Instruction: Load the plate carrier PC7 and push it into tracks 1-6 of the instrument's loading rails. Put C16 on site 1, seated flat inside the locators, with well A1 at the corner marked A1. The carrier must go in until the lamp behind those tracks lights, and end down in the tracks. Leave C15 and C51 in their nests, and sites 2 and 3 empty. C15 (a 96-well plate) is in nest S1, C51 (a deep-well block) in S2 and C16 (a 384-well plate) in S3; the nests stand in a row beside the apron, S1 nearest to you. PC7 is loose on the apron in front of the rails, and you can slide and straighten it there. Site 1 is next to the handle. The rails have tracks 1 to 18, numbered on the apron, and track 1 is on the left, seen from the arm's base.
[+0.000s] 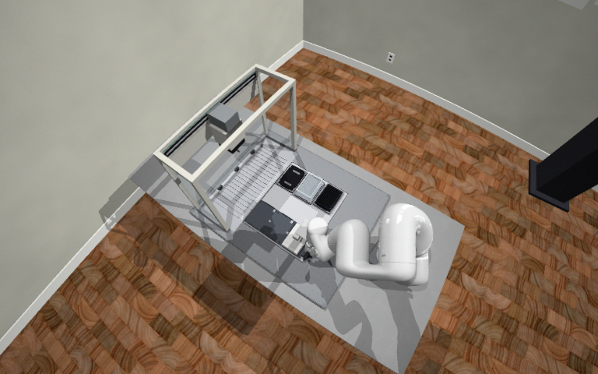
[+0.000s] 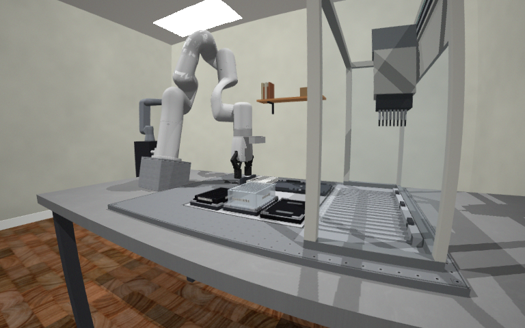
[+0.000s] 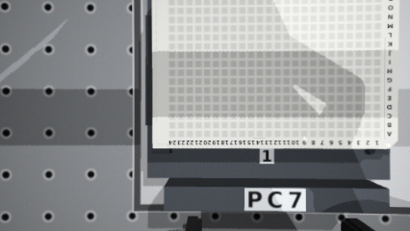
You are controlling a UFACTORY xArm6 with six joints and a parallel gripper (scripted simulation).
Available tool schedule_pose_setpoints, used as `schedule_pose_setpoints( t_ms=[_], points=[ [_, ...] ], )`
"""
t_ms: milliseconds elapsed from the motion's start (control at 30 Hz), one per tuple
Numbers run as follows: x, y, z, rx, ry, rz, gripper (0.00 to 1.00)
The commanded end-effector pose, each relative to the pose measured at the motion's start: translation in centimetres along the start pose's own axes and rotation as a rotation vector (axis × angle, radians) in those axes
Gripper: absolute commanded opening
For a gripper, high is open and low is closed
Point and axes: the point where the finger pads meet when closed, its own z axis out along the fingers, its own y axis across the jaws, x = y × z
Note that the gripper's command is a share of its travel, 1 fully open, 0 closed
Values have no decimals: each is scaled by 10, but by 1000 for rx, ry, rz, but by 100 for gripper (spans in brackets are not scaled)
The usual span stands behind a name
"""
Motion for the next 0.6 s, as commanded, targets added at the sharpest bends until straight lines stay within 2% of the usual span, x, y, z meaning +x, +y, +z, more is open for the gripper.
schedule_pose_setpoints(
  t_ms=[0,567],
  points=[
    [1,0,2,1,3,0,82],
    [1,0,12,1,3,0,82]
  ],
)
